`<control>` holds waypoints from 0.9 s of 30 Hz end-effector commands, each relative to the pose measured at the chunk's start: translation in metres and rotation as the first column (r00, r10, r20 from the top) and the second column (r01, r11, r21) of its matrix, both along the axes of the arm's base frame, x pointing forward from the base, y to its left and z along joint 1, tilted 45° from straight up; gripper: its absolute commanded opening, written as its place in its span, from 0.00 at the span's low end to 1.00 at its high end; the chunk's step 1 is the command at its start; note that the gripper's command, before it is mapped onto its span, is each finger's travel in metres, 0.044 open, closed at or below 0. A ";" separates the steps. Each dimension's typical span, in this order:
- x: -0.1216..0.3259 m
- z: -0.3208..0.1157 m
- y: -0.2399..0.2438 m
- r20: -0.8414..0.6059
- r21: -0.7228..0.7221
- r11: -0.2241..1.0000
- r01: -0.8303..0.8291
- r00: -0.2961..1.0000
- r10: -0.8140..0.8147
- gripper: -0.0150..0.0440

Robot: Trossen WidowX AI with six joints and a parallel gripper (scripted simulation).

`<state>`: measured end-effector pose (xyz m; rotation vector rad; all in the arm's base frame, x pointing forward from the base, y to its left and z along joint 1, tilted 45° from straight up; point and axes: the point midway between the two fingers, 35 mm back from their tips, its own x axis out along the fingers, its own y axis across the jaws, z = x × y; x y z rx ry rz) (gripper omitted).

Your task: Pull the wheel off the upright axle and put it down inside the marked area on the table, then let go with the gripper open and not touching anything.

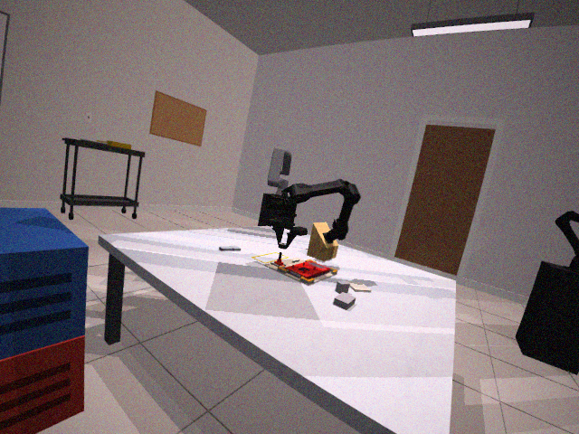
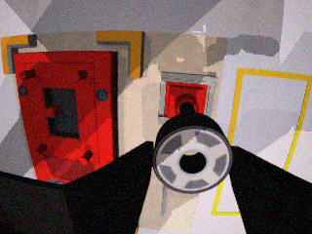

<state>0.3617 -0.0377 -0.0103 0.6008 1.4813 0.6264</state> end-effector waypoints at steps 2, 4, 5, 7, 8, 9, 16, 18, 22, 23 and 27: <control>-0.001 0.014 -0.014 0.022 -0.012 1.000 0.003 1.000 -0.003 0.25; -0.002 0.006 -0.010 0.006 -0.003 1.000 0.008 1.000 -0.008 0.25; -0.003 0.004 -0.013 0.007 -0.004 1.000 0.008 1.000 -0.008 0.25; -0.009 -0.003 -0.023 0.009 -0.008 1.000 0.009 1.000 -0.009 0.25; -0.012 -0.007 -0.028 0.010 -0.010 1.000 0.009 1.000 -0.009 0.25; -0.015 -0.011 -0.033 0.011 -0.012 1.000 0.009 1.000 -0.008 0.25; -0.041 -0.038 -0.067 0.017 -0.018 1.000 0.006 1.000 -0.006 0.25; -0.049 -0.045 -0.075 0.019 -0.019 1.000 0.005 1.000 -0.004 0.25; -0.055 -0.051 -0.081 0.020 -0.018 1.000 0.003 1.000 -0.003 0.25; -0.055 -0.051 -0.081 0.020 -0.018 1.000 0.003 1.000 -0.003 0.25; -0.055 -0.056 -0.076 0.021 -0.018 1.000 0.004 1.000 -0.003 0.25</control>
